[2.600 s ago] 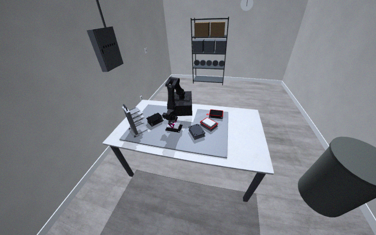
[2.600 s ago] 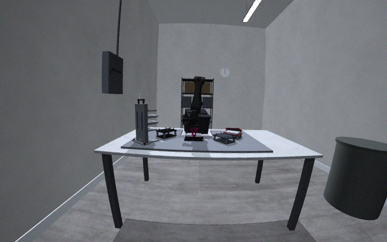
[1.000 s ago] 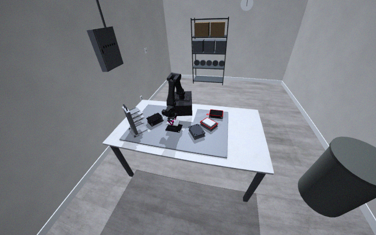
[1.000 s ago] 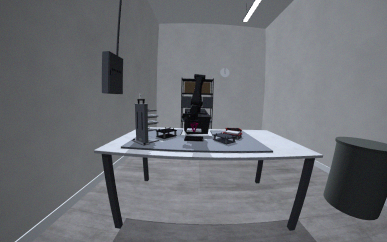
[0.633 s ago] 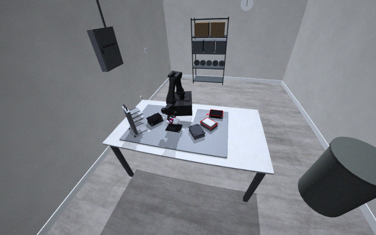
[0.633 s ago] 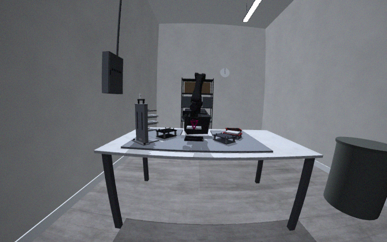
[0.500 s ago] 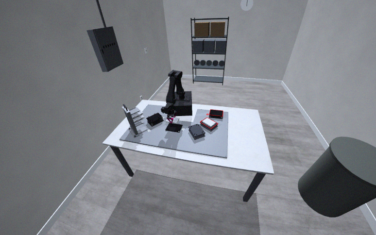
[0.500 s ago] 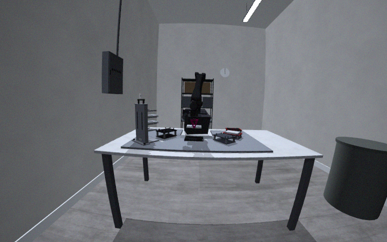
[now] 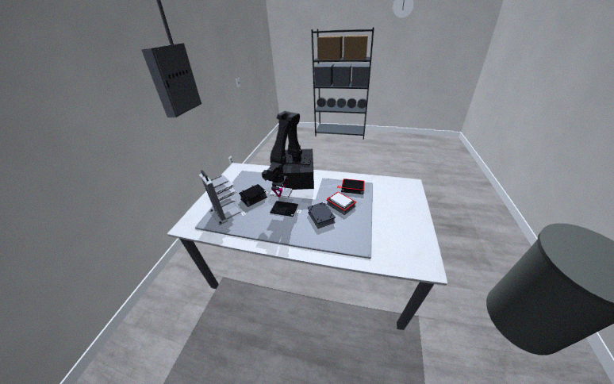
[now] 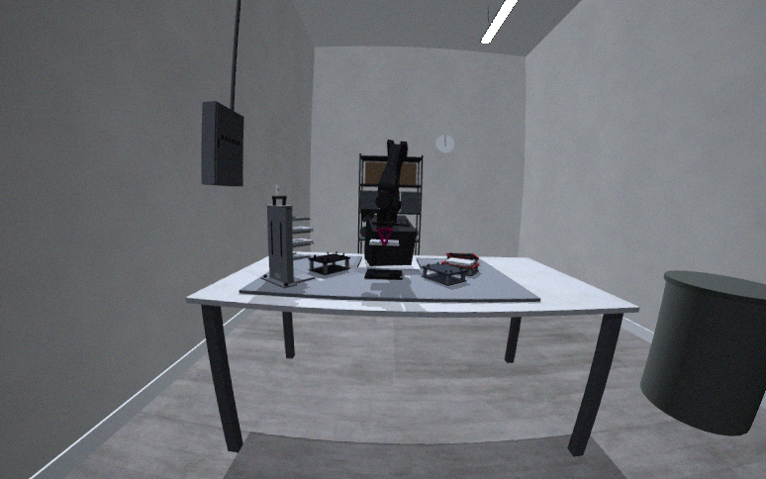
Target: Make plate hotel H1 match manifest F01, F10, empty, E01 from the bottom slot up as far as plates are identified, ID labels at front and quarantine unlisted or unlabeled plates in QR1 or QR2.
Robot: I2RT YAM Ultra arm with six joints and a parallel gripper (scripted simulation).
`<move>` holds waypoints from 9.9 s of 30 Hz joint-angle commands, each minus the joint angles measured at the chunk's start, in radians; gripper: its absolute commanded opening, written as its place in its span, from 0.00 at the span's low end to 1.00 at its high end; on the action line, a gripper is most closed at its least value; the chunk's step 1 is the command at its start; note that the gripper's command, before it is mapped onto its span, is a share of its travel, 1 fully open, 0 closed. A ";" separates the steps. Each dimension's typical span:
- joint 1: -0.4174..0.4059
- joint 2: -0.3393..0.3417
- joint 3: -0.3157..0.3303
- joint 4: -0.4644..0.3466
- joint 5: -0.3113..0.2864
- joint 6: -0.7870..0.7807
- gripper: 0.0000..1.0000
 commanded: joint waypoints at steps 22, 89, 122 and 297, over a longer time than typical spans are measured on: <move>-0.025 -0.147 0.105 -0.263 -0.006 -0.026 0.86; -0.569 0.040 0.374 -0.446 -0.137 -1.140 0.86; -0.854 0.226 0.508 -0.472 -0.179 -1.810 0.86; -0.822 0.623 0.361 0.081 -0.175 -1.776 0.86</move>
